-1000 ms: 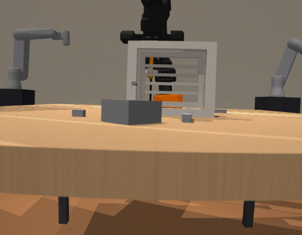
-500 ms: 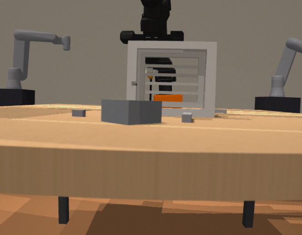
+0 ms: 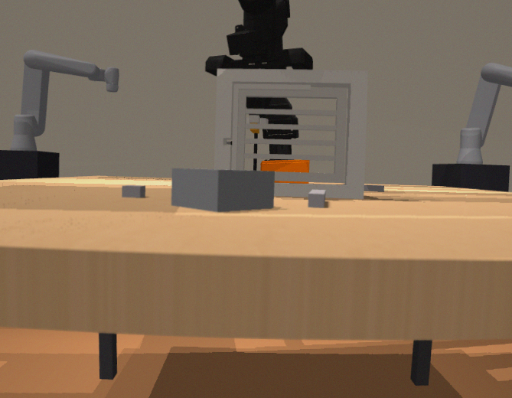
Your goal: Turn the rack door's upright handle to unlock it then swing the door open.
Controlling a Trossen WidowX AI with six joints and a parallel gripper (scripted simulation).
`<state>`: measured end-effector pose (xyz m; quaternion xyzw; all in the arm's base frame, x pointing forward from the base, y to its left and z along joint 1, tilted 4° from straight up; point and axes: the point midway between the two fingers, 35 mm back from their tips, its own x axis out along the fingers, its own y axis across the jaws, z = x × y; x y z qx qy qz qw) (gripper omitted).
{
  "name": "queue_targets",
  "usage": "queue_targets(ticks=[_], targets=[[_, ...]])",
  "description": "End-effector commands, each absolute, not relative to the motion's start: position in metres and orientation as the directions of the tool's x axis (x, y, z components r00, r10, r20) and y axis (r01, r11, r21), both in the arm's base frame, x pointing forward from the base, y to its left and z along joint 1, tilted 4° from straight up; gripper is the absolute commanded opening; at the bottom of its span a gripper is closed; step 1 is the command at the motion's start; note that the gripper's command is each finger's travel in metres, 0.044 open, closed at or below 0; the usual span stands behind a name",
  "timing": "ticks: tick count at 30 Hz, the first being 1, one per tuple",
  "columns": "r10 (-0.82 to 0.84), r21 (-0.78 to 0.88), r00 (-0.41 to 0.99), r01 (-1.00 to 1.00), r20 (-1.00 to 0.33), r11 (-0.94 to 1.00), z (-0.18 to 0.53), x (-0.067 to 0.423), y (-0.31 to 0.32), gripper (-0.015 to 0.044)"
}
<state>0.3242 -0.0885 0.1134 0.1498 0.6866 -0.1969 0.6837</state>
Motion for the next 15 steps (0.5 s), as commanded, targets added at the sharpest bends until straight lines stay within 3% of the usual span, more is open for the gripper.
queue_targets(ticks=[1, 15], targets=[[-0.065, -0.06, -0.015, 0.634, -0.998, 0.771, 0.1146, 0.3245, -0.0886, 0.0015], [-0.065, -0.027, -0.015, 0.981, -0.998, 0.191, 0.1145, 0.3245, -0.0886, 0.0015]])
